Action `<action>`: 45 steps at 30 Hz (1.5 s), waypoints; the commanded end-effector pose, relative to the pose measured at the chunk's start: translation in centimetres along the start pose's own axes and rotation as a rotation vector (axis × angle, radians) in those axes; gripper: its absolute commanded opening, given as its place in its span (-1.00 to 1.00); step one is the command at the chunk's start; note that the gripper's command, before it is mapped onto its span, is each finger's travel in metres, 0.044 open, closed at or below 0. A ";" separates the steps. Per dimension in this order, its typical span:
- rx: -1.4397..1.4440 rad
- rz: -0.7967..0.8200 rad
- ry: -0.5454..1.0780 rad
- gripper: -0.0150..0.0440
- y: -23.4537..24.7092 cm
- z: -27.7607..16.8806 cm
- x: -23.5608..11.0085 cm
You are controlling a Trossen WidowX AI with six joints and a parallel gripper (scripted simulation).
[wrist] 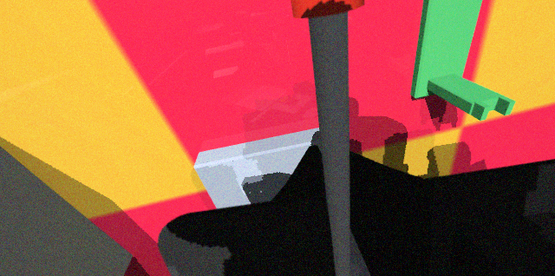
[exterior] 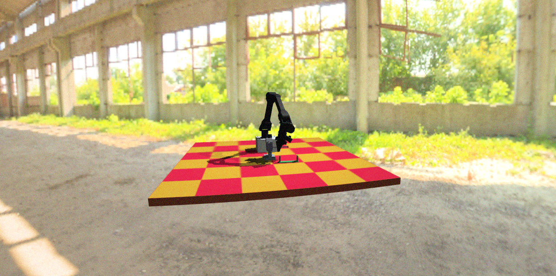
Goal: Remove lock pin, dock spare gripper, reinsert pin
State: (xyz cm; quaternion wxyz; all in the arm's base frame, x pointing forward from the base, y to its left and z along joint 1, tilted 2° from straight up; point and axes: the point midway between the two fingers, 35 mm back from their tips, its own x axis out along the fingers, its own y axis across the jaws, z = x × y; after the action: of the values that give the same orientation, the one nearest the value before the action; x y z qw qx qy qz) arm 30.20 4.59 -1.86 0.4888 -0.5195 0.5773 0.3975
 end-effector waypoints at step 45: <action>0.001 -0.011 0.001 0.19 0.1 -1.6 0.5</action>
State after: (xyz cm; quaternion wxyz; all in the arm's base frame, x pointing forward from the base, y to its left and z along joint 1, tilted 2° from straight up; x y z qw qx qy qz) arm 29.91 2.97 -1.98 0.4909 -0.5227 0.5743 0.3948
